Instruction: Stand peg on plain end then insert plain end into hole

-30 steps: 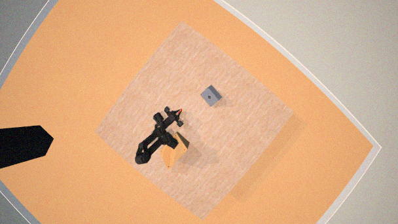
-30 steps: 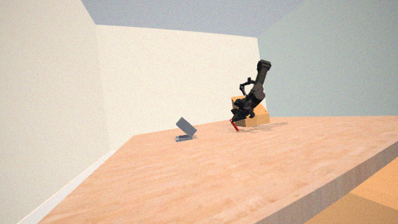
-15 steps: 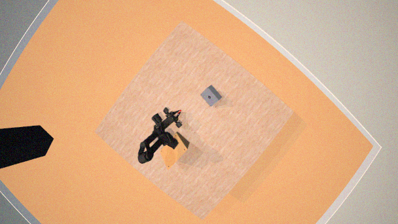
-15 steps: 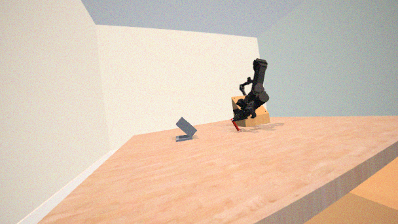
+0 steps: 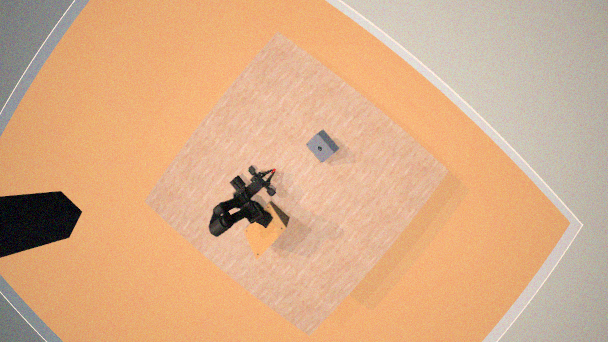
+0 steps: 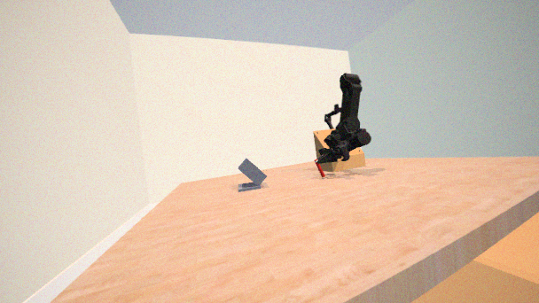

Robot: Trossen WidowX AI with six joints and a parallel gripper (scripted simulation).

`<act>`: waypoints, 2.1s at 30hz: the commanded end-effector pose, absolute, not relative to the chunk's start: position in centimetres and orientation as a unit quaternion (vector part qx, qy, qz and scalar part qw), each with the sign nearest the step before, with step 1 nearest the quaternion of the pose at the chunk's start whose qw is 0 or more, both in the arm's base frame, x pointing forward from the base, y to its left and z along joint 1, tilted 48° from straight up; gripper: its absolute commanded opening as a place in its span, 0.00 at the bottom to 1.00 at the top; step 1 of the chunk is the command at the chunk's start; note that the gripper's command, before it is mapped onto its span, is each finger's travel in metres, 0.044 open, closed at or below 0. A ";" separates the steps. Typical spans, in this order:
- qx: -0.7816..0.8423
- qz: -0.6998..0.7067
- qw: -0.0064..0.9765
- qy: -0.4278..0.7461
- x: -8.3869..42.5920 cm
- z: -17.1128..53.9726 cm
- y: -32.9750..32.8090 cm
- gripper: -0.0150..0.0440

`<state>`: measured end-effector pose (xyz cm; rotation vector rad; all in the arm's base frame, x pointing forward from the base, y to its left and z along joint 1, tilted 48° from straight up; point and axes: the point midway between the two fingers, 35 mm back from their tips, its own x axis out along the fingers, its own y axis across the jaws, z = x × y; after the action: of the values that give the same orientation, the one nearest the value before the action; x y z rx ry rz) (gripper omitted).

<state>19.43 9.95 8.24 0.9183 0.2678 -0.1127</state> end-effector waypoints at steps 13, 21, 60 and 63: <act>0.437 -0.069 0.892 0.091 19.0 7.9 10.2 0.34; 0.435 -0.067 0.893 0.093 19.0 7.7 10.5 0.34; 0.438 -0.088 0.893 0.063 18.2 7.4 10.9 0.34; 0.438 -0.089 0.893 0.060 18.2 7.4 10.9 0.34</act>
<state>18.26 10.71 7.46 0.9090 0.1198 -0.1877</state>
